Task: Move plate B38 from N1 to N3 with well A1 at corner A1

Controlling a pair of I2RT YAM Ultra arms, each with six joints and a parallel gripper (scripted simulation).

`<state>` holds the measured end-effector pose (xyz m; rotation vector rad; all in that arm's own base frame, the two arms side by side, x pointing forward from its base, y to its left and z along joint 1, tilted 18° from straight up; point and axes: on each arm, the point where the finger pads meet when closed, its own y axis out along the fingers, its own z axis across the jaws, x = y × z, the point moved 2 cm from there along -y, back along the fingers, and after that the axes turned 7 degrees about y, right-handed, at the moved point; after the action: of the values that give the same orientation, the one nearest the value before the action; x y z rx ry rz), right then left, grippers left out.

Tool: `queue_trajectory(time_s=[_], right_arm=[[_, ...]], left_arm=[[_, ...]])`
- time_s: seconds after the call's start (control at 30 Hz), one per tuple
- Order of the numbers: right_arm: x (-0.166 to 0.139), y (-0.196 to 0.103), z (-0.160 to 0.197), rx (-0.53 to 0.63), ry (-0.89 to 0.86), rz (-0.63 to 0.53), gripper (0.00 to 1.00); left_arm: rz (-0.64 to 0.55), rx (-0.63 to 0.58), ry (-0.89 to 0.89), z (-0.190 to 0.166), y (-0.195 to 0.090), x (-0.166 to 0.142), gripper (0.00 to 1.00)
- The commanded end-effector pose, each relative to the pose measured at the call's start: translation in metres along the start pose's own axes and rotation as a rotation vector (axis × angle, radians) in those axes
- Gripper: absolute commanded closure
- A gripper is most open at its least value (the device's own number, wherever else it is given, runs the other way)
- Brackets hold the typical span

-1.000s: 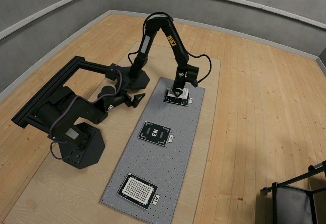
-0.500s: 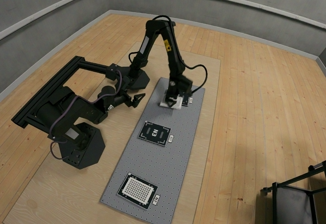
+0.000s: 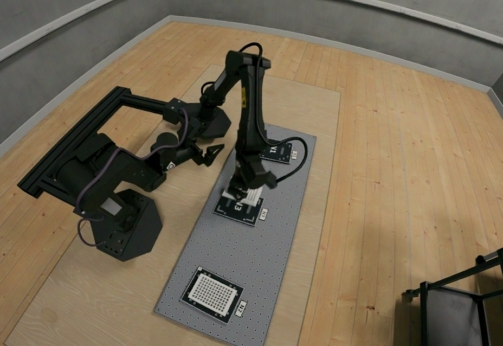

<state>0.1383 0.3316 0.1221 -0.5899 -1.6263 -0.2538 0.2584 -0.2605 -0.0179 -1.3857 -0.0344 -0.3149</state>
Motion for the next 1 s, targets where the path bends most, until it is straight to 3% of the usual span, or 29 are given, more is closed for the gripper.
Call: queue_trajectory(time_s=[0.0, 0.53, 0.63, 0.97], right_arm=[[0.017, 0.006, 0.004, 0.015, 0.001, -0.051, 0.00], [0.017, 0.006, 0.004, 0.015, 0.001, -0.051, 0.00], [0.017, 0.006, 0.004, 0.015, 0.001, -0.051, 0.00], [0.017, 0.006, 0.004, 0.015, 0.001, -0.051, 0.00]], left_arm=[[0.012, 0.030, -0.038, -0.017, -0.005, 0.003, 0.19], [-0.025, -0.009, -0.015, -0.049, -0.007, 0.011, 0.19], [-0.009, 0.009, -0.017, -0.043, 0.006, 0.008, 0.19], [-0.005, 0.013, -0.026, -0.040, 0.005, 0.008, 0.19]])
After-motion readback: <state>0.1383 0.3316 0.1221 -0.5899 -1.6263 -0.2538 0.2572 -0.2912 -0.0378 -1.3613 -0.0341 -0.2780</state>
